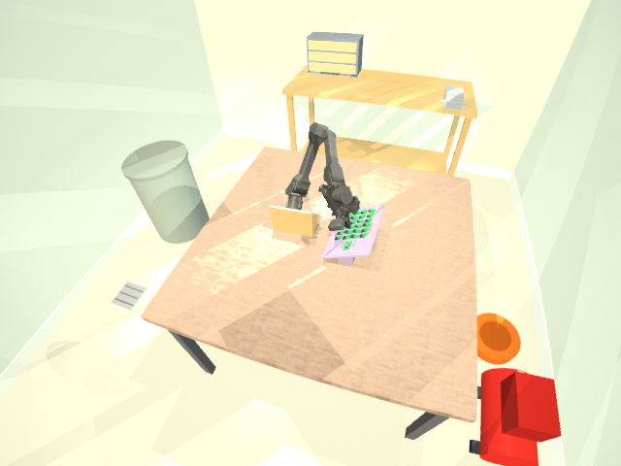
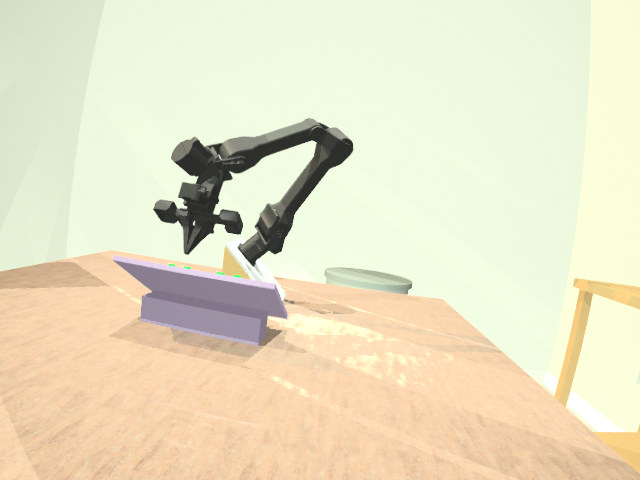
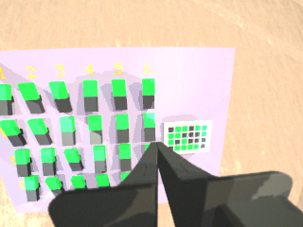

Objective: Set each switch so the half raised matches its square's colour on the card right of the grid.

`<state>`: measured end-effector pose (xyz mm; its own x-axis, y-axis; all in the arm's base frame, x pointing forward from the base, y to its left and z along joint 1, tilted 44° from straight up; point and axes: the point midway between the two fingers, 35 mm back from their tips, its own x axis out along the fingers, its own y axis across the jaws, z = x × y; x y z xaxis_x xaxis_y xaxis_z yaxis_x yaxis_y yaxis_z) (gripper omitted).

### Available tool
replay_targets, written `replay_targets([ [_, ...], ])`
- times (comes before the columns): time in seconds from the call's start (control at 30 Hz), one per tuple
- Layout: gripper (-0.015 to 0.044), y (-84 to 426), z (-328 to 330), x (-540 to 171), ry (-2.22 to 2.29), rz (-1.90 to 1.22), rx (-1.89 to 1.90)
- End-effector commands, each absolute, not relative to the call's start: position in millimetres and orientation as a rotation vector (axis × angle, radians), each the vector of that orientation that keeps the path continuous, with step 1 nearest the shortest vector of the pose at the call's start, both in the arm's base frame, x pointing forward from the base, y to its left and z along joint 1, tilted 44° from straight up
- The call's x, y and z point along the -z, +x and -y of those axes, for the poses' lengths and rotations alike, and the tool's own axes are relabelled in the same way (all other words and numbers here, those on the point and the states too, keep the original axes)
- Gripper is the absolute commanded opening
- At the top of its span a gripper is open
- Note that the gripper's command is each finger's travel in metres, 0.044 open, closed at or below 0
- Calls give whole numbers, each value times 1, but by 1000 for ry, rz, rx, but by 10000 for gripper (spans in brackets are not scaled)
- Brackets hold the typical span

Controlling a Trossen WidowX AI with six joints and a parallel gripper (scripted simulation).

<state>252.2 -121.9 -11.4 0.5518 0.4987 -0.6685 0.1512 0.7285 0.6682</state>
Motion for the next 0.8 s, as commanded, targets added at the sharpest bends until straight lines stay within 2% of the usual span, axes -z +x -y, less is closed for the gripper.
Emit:
replay_targets([
  [0.0, 0, 254, 108, 24, 777, -990, -237],
  [0.77, 0, 262, 100, 34, 777, -989, -238],
])
